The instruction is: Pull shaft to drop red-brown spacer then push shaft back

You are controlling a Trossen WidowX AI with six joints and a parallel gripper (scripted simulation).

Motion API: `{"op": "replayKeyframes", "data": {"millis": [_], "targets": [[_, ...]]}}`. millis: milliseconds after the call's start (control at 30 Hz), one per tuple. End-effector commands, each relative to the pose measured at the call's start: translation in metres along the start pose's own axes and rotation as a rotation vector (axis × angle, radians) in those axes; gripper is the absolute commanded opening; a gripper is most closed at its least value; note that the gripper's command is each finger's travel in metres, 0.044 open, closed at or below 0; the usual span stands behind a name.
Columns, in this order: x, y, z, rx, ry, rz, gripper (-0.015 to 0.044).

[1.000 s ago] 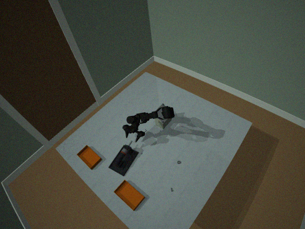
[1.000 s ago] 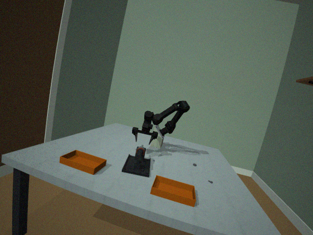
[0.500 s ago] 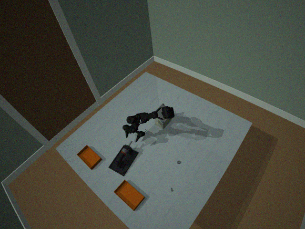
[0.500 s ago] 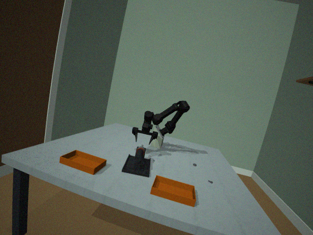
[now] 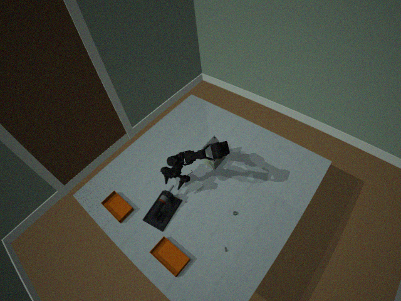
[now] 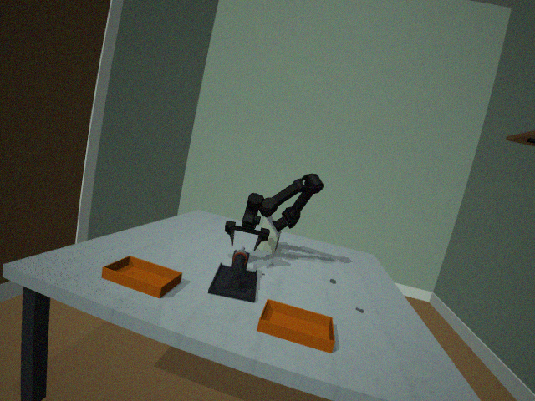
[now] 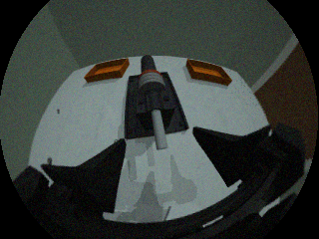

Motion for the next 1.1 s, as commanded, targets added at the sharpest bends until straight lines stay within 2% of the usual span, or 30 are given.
{"op": "replayKeyframes", "data": {"millis": [0,333,1067], "targets": [[0.000,-0.001,-0.008,-0.002,0.000,-0.003,0.0440],[0.000,0.001,-0.023,0.001,-0.003,-0.004,0.0440],[-0.001,0.001,-0.023,0.001,-0.003,-0.004,0.0440]]}}
Point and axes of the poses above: the point midway between the two fingers, 35 mm back from their tips, its own z axis back along the fingers, its own y axis across the jaws, x = y × z, the point moved 4 cm from there along z, back along the fingers, and after that the axes turned 3 degrees about z, right-handed, at the moved point
